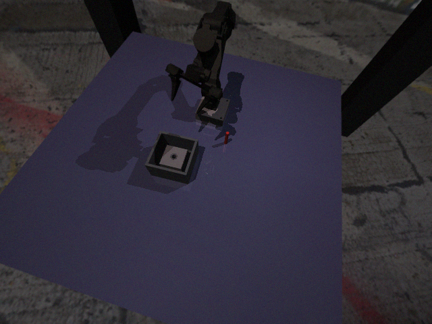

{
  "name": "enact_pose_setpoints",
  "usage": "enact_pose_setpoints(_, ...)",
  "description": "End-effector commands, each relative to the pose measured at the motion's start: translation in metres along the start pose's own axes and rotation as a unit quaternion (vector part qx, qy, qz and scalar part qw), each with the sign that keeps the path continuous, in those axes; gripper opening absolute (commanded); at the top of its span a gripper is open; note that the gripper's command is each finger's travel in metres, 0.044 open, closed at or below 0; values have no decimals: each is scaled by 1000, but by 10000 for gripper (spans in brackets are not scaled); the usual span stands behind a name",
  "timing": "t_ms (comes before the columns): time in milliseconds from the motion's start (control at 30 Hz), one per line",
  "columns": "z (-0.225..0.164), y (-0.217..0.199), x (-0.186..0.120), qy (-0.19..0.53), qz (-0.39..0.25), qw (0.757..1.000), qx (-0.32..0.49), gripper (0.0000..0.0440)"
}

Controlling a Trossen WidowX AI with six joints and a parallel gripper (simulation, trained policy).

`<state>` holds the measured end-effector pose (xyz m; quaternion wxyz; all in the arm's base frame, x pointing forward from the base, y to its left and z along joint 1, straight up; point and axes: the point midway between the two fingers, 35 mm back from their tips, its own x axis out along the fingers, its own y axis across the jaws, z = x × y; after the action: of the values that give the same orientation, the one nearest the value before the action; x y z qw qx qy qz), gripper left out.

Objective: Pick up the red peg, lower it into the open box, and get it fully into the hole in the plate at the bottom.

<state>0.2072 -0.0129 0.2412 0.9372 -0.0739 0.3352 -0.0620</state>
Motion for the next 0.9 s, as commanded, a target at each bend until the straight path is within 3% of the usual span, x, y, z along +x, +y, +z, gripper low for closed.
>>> enact_pose_setpoints(0, -8, 9, 5, 29, 10, 999, 31, 440)
enact_pose_setpoints(367, -46, 52, 16, 158, 33, 974, 160, 440)
enact_pose_setpoints(867, -106, 109, 29, 321, -31, 899, 297, 440)
